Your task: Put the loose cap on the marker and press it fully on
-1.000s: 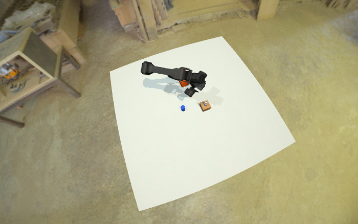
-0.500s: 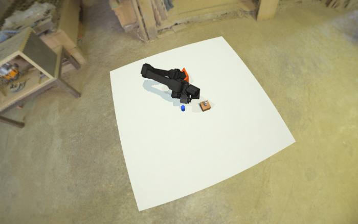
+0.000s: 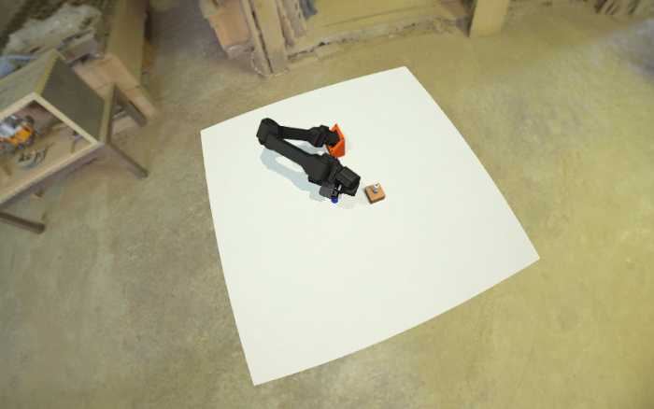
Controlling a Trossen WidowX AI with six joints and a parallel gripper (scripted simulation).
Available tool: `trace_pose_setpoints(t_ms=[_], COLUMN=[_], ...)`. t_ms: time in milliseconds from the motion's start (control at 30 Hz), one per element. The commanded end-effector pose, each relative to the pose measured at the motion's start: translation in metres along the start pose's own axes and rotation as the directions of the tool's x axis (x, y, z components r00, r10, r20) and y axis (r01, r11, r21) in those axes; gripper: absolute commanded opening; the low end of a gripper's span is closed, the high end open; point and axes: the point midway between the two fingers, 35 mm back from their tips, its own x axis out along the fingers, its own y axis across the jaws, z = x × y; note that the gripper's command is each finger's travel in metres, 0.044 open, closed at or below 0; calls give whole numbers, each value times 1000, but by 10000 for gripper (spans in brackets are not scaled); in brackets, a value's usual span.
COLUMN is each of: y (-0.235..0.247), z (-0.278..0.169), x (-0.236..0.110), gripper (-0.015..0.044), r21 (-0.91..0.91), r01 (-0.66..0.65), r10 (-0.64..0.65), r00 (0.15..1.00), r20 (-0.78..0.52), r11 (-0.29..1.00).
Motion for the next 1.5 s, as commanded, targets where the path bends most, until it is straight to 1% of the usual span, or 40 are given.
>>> trace_pose_setpoints(t_ms=[0, 67, 167, 1433, 1467], y=[-3, -3, -4, -5, -6], z=[0, 0, 0, -1, -1], x=[15, 17, 29, 83, 83], gripper=[249, 249, 249, 249, 222], r21=[0, 0, 0, 1, 1], r01=[8, 8, 9, 10, 10], r10=[-8, -8, -9, -10, -10], r00=[1000, 1000, 1000, 1000, 1000], r20=[2, 2, 2, 4, 4], r11=[1000, 1000, 1000, 1000, 1000])
